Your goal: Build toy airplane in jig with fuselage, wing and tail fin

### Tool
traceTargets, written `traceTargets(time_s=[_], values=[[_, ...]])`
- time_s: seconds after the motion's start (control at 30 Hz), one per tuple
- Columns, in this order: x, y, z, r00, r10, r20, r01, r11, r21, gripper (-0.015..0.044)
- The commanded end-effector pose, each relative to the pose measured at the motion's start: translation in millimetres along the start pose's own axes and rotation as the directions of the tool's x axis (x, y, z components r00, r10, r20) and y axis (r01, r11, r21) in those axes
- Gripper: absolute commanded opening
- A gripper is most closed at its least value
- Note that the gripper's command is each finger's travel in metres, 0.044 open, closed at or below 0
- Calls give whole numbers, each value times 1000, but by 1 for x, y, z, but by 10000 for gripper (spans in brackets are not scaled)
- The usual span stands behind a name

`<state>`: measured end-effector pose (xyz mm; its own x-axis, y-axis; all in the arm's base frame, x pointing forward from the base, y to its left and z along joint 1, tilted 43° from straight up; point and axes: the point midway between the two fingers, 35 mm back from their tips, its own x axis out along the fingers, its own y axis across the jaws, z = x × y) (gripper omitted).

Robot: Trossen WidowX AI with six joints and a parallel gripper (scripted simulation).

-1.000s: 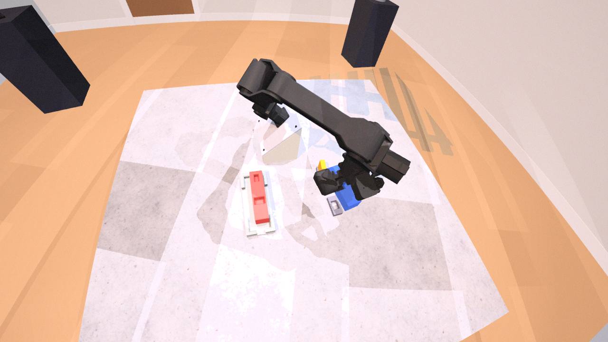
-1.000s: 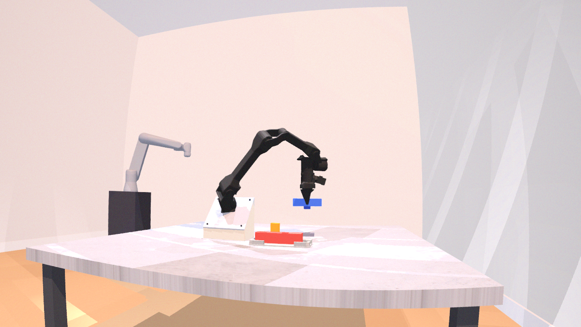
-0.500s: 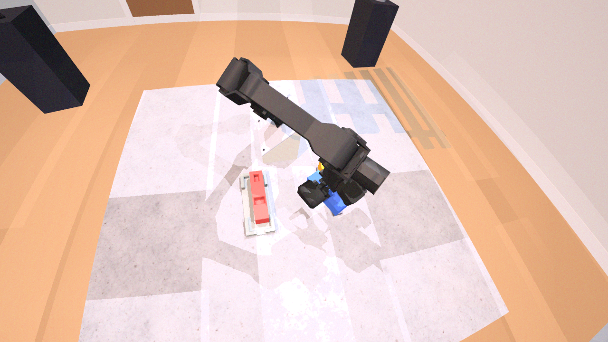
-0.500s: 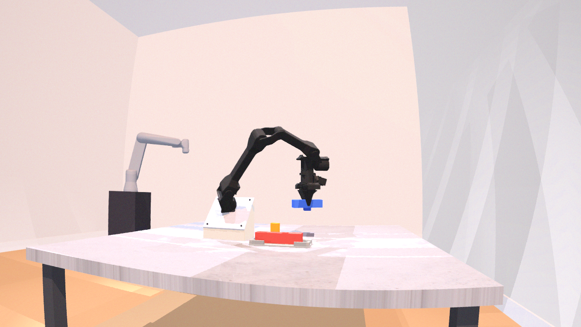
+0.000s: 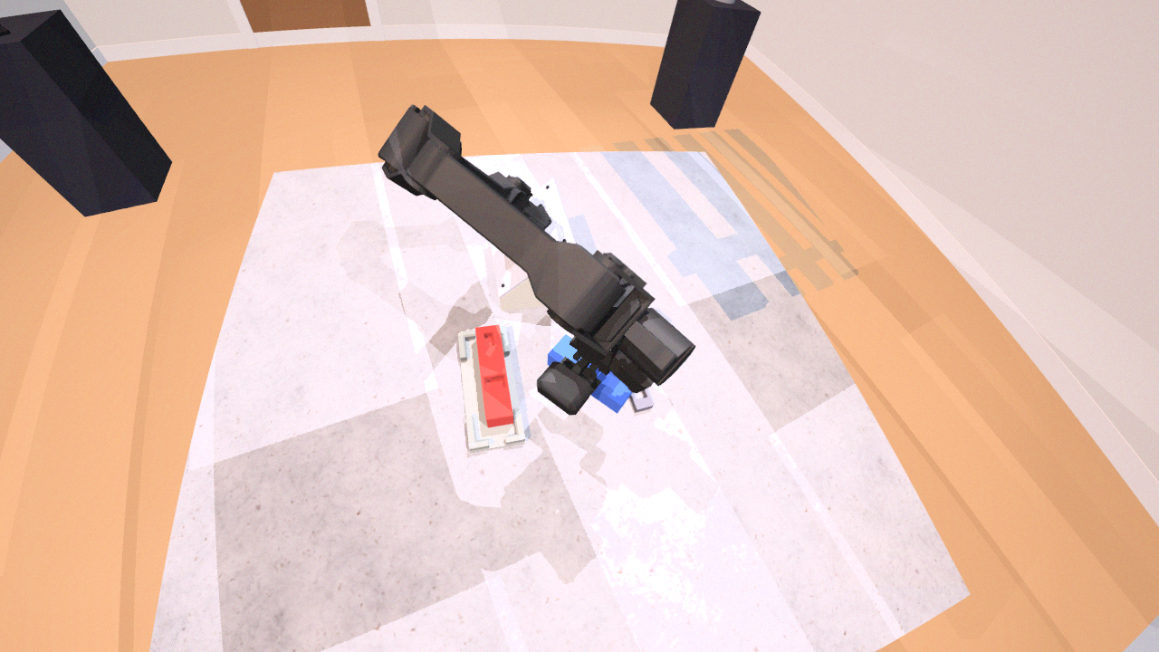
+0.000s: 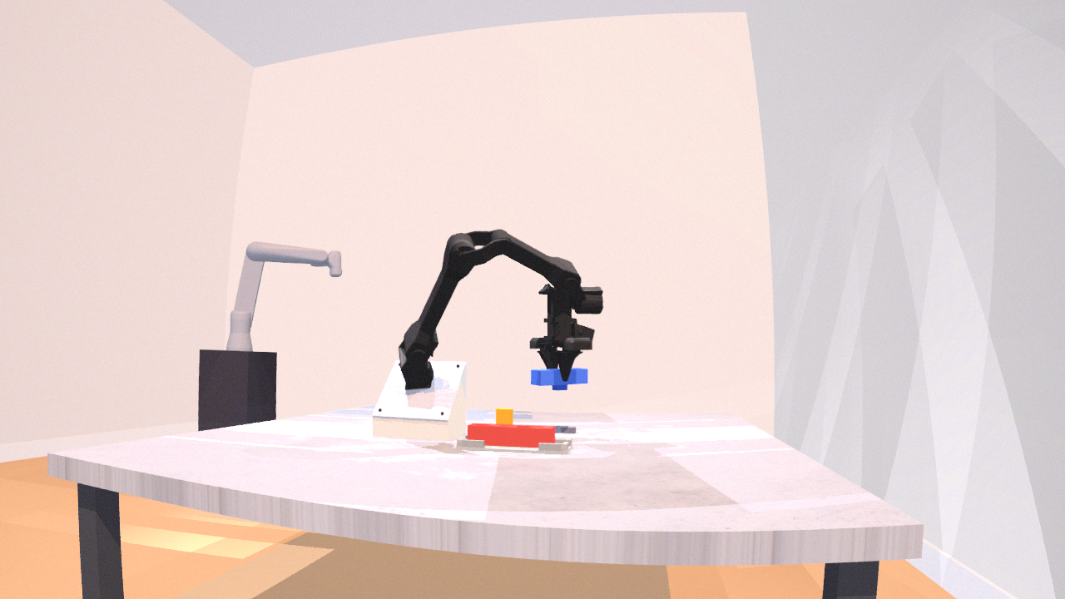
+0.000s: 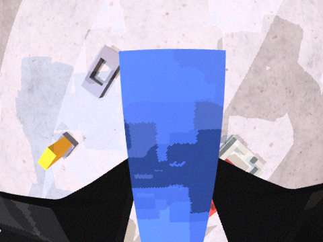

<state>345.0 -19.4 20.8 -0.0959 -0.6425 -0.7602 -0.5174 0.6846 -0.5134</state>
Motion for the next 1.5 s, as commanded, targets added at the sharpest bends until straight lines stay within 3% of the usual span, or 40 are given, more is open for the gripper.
traceTargets(time_s=[0.0, 0.67, 1.47], values=[[3, -10, -12, 1000, -5, -3, 5, 997, -83, 0], [14, -46, -66, 1000, -13, -8, 8, 906, -424, 0], [29, -71, -136, 999, -33, -35, -5, 650, -760, 0]])
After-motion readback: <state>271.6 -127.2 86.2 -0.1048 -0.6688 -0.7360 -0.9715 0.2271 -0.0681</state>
